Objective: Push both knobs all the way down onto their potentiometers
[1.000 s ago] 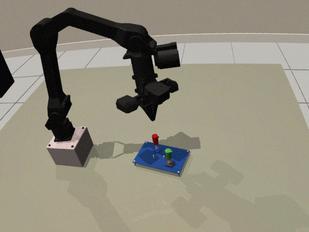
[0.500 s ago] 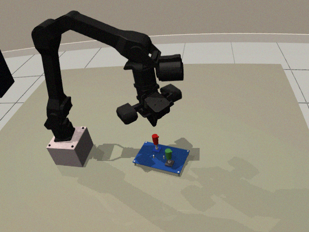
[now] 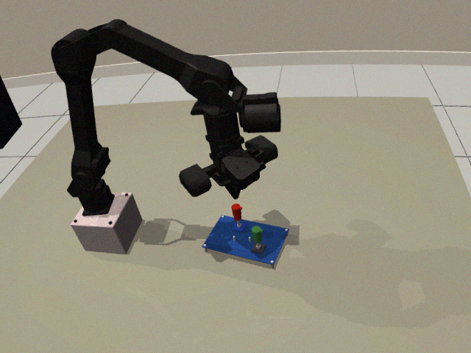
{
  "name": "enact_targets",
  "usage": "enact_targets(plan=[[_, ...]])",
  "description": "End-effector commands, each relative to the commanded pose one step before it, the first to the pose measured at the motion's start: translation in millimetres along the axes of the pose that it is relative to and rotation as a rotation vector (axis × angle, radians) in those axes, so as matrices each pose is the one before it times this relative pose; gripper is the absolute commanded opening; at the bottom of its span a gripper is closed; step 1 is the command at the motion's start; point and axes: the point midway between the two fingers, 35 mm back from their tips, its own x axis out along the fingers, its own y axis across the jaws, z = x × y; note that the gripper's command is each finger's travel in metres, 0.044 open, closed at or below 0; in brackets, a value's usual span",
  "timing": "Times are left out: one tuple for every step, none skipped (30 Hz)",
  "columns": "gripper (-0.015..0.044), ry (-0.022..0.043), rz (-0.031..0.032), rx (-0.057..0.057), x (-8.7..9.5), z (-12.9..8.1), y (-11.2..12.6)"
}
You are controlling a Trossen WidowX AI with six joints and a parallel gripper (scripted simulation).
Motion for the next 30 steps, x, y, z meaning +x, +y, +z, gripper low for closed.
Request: enact_targets(plan=[[0.0000, 0.00931, -0.00315, 0.0046, 8.40, -2.01, -1.34], [0.0000, 0.00001, 0.00000, 0.0000, 1.68, 0.00, 0.00], [0.0000, 0.00001, 0.00000, 0.0000, 1.67, -0.01, -0.01], [0.0000, 0.00001, 0.00000, 0.0000, 1.67, -0.01, -0.02], [0.0000, 0.00001, -0.00001, 0.0000, 1.67, -0.02, -0.02], [0.0000, 0.00001, -0.00001, 0.0000, 1.67, -0.03, -0.03], [0.0000, 0.00001, -0.00001, 0.0000, 1.66, -0.03, -0.04], [0.0000, 0.00001, -0.00001, 0.0000, 1.37, -0.03, -0.04], [0.0000, 0.00001, 0.00000, 0.0000, 0.83, -0.02, -0.03], [0.0000, 0.00000, 0.00000, 0.0000, 0.28, -0.01, -0.01], [0.0000, 0.00000, 0.00000, 0.0000, 0.00, 0.00, 0.00], [0.0000, 0.00000, 0.00000, 0.0000, 0.00, 0.00, 0.00], [0.0000, 0.00000, 0.00000, 0.0000, 0.00, 0.00, 0.00], [0.0000, 0.00000, 0.00000, 0.0000, 0.00, 0.00, 0.00], [0.0000, 0.00000, 0.00000, 0.0000, 0.00, 0.00, 0.00], [0.0000, 0.00000, 0.00000, 0.0000, 0.00, 0.00, 0.00], [0.0000, 0.00000, 0.00000, 0.0000, 0.00, 0.00, 0.00], [0.0000, 0.00000, 0.00000, 0.0000, 0.00, 0.00, 0.00], [0.0000, 0.00000, 0.00000, 0.0000, -0.24, 0.00, 0.00], [0.0000, 0.00000, 0.00000, 0.0000, -0.48, 0.00, 0.00], [0.0000, 0.00000, 0.00000, 0.0000, -0.49, 0.00, 0.00], [0.0000, 0.00000, 0.00000, 0.0000, 0.07, 0.00, 0.00], [0.0000, 0.00000, 0.00000, 0.0000, 0.16, 0.00, 0.00], [0.0000, 0.00000, 0.00000, 0.0000, 0.23, 0.00, 0.00], [0.0000, 0.00000, 0.00000, 0.0000, 0.27, 0.00, 0.00], [0.0000, 0.00000, 0.00000, 0.0000, 0.27, 0.00, 0.00], [0.0000, 0.00000, 0.00000, 0.0000, 0.27, 0.00, 0.00], [0.0000, 0.00000, 0.00000, 0.0000, 0.27, 0.00, 0.00], [0.0000, 0.00000, 0.00000, 0.0000, 0.27, 0.00, 0.00], [0.0000, 0.00000, 0.00000, 0.0000, 0.27, 0.00, 0.00]])
